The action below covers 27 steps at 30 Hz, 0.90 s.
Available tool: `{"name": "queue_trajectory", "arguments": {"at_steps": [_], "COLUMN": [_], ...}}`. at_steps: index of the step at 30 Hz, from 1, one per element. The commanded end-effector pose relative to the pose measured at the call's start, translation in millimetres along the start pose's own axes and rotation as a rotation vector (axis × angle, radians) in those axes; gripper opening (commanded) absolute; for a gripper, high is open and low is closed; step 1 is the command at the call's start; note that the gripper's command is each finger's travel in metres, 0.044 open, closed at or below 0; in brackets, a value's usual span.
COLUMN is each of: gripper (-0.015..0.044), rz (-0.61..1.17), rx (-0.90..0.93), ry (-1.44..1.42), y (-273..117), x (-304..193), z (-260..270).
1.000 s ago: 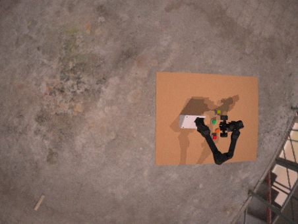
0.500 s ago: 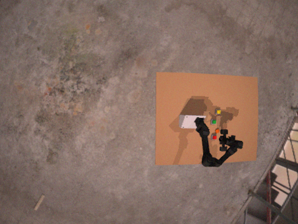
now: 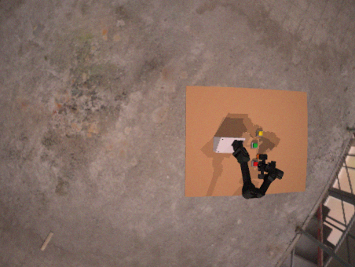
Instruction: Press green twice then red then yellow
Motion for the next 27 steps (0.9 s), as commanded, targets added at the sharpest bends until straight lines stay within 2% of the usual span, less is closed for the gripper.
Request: {"name": "queue_trajectory", "arguments": {"at_steps": [1,19,27], "gripper": [0.002,0.002,0.002], "rz": [0.001,0.001,0.001], "rx": [0.005,0.003,0.003], "ry": [-0.006,-0.006,-0.006], "y": [7,36,37], "x": [-1,-1,-1], "z": [1,1,1]}}
Point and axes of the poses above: the point midway between the two fingers, 35 mm back from their tips, its own y axis out along the fingers, its own z axis across the jaws, x = y × z, the point moved 10 cm from there along -y, back along the fingers, and after that the axes turned 3 degrees about -y, right-handed, at the moved point
